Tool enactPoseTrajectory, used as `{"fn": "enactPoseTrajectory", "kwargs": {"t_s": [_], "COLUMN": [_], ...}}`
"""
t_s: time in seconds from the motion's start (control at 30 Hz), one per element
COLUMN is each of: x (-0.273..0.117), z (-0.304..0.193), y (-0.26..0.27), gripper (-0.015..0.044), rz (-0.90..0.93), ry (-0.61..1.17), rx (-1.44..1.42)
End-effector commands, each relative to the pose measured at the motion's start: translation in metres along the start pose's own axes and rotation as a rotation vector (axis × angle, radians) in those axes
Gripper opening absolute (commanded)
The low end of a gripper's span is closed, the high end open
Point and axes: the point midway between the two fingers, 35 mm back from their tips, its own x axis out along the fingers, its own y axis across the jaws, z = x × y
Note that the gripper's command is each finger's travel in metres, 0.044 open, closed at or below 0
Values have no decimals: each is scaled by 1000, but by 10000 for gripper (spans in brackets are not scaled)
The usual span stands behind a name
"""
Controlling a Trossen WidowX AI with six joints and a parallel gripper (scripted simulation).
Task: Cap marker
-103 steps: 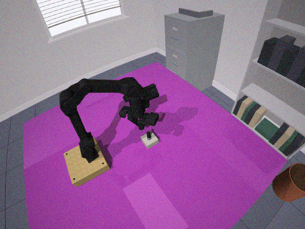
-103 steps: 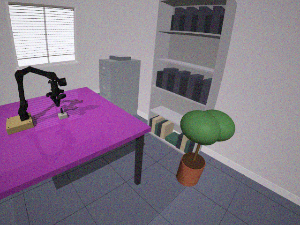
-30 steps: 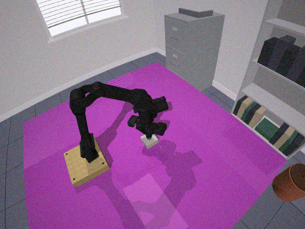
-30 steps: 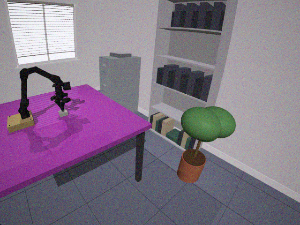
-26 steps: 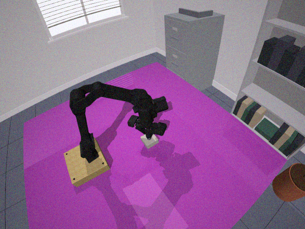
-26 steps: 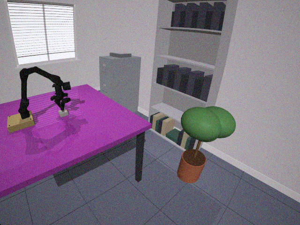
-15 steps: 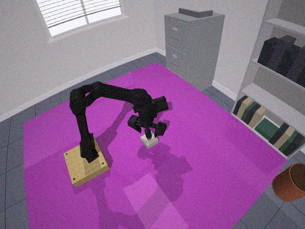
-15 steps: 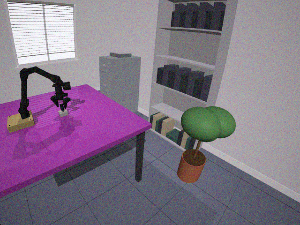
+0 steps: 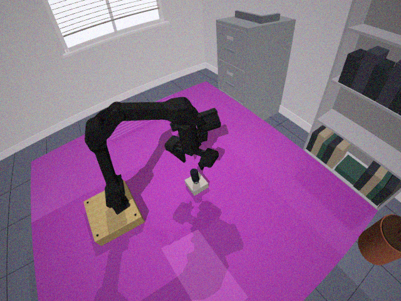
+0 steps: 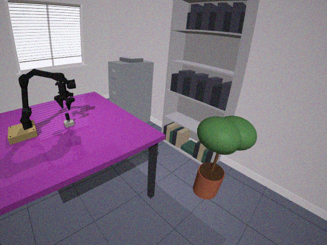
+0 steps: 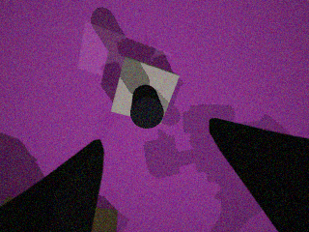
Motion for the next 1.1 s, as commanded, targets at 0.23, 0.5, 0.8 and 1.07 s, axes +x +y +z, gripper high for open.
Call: {"fn": "enactPoseTrajectory", "kwargs": {"t_s": [0.23,0.5,0.8,1.07], "x": [9,9,12,24], "z": [1,1,1,0], "y": [3,3,3,3], "gripper": [99,0,0,0], "rz": [1,1,1,1], "ry": [7,7,7,7], "rx": [467,467,467,467]}}
